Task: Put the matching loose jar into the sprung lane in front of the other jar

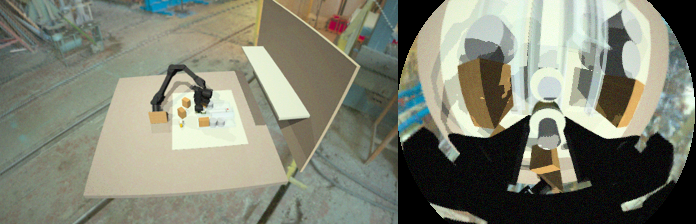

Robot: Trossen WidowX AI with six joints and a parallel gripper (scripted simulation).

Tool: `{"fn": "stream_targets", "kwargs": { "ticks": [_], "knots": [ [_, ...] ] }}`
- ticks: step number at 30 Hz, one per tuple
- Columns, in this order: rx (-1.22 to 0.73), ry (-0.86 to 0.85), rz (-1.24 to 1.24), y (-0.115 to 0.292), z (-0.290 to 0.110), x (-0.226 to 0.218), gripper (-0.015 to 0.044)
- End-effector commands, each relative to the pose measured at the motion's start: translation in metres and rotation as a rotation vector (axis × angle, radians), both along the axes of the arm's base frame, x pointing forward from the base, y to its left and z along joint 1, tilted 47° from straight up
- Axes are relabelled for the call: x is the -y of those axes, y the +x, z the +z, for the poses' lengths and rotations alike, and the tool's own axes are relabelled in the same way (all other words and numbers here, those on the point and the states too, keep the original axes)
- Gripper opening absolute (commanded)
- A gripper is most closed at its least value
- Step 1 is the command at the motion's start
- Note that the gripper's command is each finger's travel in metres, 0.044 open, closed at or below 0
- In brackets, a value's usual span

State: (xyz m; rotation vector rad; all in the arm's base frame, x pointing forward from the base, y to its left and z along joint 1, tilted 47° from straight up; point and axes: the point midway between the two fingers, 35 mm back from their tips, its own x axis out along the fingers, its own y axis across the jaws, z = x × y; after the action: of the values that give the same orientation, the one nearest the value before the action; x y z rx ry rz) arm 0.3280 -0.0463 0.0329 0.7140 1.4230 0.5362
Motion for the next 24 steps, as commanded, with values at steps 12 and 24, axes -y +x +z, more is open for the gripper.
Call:
{"fn": "stream_targets", "kwargs": {
  "ticks": [12, 24],
  "knots": [
    [0.026, 0.001, -0.01, 0.0132, 0.0065, 0.0041, 0.0],
    [0.027, 0.001, -0.01, 0.018, 0.0083, 0.0053, 0.0]
  ]
}}
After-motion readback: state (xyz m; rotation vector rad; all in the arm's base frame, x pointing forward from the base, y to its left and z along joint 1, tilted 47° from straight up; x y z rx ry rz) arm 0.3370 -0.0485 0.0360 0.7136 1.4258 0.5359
